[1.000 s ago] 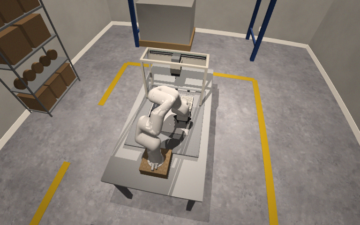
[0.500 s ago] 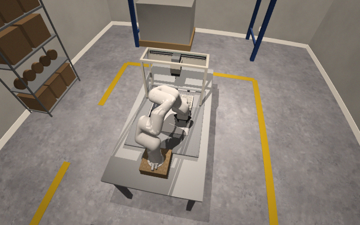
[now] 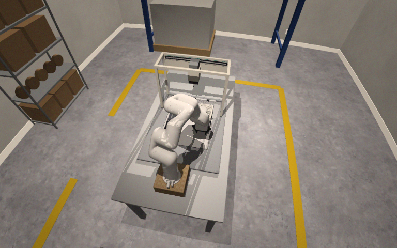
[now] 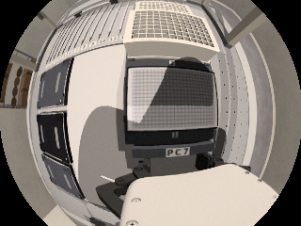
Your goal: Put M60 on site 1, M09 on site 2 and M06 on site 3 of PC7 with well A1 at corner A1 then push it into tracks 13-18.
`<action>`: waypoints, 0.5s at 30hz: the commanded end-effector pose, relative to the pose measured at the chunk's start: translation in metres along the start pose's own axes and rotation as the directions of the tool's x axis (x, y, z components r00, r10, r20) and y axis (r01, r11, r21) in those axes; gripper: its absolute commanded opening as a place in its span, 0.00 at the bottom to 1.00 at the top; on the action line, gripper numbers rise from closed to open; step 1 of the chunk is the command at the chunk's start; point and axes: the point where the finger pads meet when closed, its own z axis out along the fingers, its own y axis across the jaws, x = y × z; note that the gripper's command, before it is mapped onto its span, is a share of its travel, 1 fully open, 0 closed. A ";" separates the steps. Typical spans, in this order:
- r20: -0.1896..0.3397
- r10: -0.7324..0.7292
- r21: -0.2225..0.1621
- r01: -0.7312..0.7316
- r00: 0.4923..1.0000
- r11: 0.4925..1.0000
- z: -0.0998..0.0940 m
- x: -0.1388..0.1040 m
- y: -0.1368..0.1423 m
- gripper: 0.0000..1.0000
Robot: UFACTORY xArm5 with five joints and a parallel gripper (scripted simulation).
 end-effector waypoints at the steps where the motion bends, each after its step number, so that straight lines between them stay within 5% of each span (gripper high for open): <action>1: -0.008 0.000 0.012 0.000 1.000 1.000 -0.001 0.007 0.000 0.81; 15: -0.008 0.000 0.012 0.000 1.000 1.000 -0.002 0.019 0.000 0.81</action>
